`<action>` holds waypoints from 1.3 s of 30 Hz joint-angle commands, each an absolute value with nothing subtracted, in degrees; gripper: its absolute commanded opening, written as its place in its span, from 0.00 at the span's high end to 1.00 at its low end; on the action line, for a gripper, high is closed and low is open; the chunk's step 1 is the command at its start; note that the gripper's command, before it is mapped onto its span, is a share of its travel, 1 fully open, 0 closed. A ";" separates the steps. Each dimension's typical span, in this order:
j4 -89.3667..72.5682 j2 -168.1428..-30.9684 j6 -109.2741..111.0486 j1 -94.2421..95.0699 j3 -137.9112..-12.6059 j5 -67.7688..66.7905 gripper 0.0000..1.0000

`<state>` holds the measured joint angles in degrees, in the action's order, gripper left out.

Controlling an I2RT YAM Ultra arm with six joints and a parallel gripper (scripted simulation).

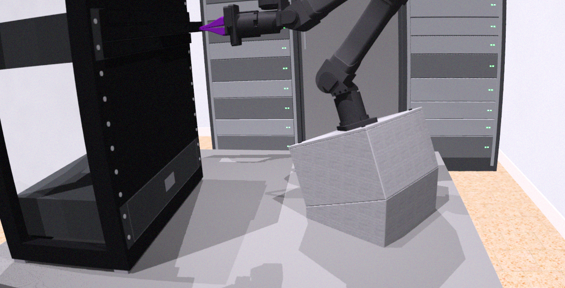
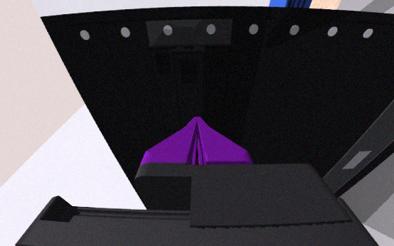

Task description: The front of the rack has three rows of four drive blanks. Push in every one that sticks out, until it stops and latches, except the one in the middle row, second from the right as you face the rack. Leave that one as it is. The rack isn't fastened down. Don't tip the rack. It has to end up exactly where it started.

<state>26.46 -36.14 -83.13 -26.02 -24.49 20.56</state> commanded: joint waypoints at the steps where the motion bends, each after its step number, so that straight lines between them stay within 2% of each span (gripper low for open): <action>1: 27.62 -36.76 -82.34 -25.65 -26.42 20.17 1.00; 39: 29.25 -40.98 -82.51 -25.89 -28.82 20.65 1.00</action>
<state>27.73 -39.99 -83.29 -26.61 -26.37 21.58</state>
